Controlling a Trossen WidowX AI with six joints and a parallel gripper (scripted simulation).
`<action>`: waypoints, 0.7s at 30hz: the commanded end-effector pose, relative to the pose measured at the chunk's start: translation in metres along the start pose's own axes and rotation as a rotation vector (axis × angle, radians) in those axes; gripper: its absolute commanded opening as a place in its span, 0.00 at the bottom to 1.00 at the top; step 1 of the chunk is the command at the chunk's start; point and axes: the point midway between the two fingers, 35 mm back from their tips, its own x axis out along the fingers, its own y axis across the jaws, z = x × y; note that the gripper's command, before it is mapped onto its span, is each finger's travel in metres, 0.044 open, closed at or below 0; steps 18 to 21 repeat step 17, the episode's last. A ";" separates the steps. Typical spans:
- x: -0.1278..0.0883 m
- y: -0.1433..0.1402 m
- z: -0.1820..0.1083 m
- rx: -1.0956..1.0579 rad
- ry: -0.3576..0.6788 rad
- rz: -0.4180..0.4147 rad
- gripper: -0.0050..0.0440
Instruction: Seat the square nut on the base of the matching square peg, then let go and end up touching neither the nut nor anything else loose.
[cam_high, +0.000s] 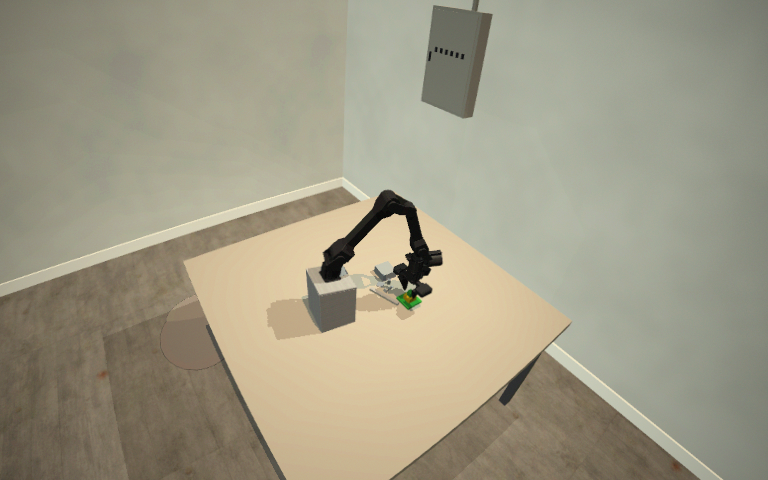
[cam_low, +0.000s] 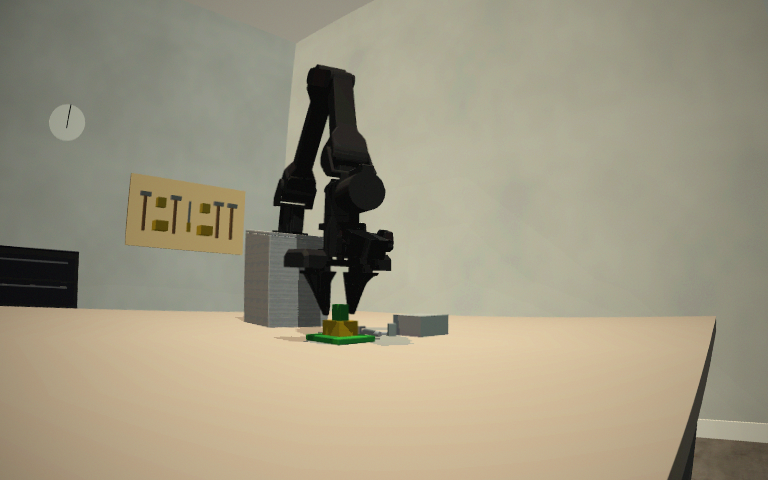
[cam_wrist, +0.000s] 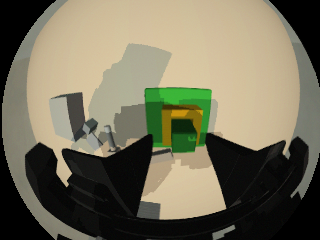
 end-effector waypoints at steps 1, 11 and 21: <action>-0.046 -0.003 0.008 -0.001 -0.034 -0.015 0.63; -0.086 -0.001 0.003 -0.001 -0.031 -0.014 0.63; -0.086 -0.001 0.003 -0.001 -0.031 -0.014 0.63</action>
